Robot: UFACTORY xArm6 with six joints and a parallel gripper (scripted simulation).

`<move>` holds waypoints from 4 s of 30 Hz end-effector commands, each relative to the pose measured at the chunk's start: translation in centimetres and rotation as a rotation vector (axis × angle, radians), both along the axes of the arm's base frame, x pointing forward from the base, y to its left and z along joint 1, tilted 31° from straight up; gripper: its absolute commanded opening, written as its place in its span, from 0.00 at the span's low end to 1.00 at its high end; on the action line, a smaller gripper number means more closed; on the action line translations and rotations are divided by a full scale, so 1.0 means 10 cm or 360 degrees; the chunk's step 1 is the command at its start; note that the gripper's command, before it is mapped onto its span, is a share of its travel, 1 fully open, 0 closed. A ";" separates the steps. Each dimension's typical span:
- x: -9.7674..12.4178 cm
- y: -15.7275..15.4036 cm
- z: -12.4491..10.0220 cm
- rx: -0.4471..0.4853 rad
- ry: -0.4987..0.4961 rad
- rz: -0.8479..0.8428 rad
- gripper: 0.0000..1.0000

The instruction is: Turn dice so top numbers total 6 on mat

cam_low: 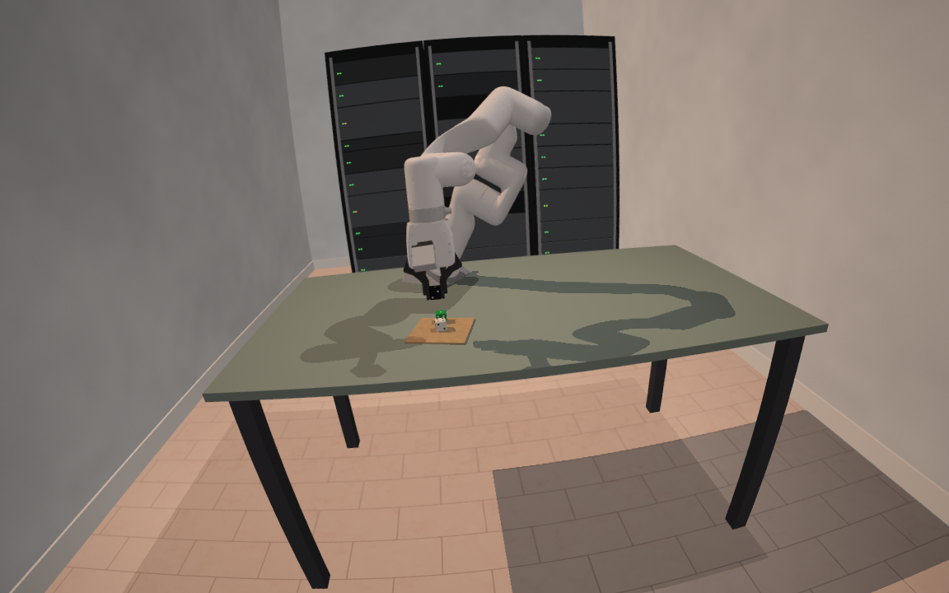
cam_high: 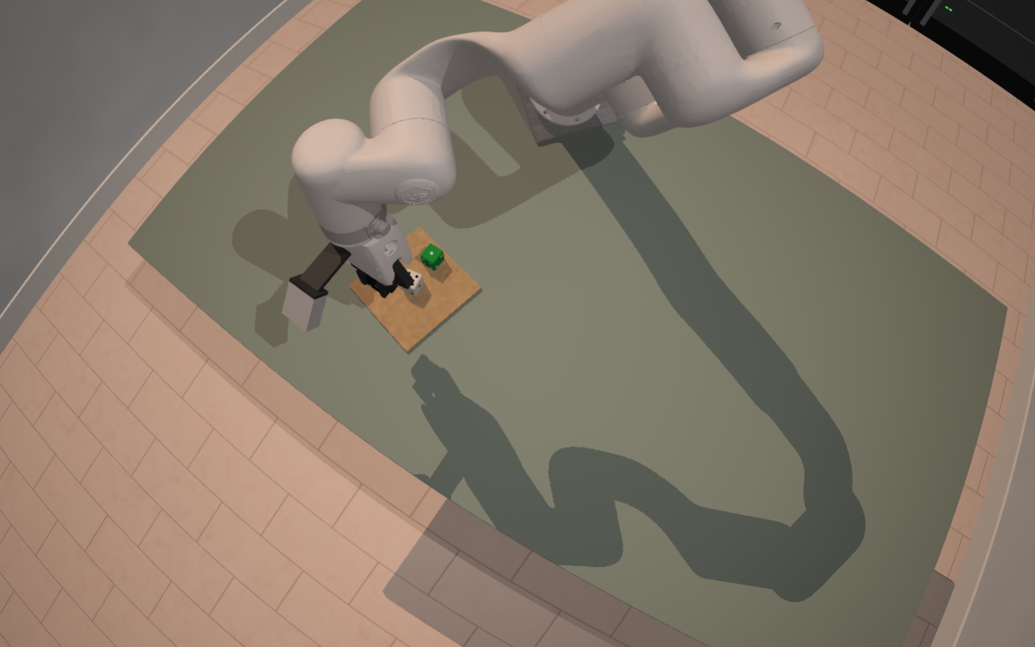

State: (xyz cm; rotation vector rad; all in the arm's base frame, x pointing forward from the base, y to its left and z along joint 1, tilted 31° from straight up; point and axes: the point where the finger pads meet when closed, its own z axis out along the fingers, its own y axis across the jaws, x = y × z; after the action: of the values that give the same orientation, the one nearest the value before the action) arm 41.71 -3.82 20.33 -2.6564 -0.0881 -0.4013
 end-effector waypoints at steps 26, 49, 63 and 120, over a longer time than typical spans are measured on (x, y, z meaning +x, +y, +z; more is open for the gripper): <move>0.26 0.39 -0.74 -0.0002 -0.0004 -0.0001 0.21; 0.27 0.41 -0.79 -0.0002 -0.0004 -0.0001 0.21; 0.27 0.41 -0.79 -0.0002 -0.0004 -0.0001 0.21; 0.28 0.43 -0.80 -0.0002 -0.0004 0.0000 0.21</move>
State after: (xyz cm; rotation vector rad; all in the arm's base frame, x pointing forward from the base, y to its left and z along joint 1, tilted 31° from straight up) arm 44.41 0.52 12.24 -2.6568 -0.0889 -0.4004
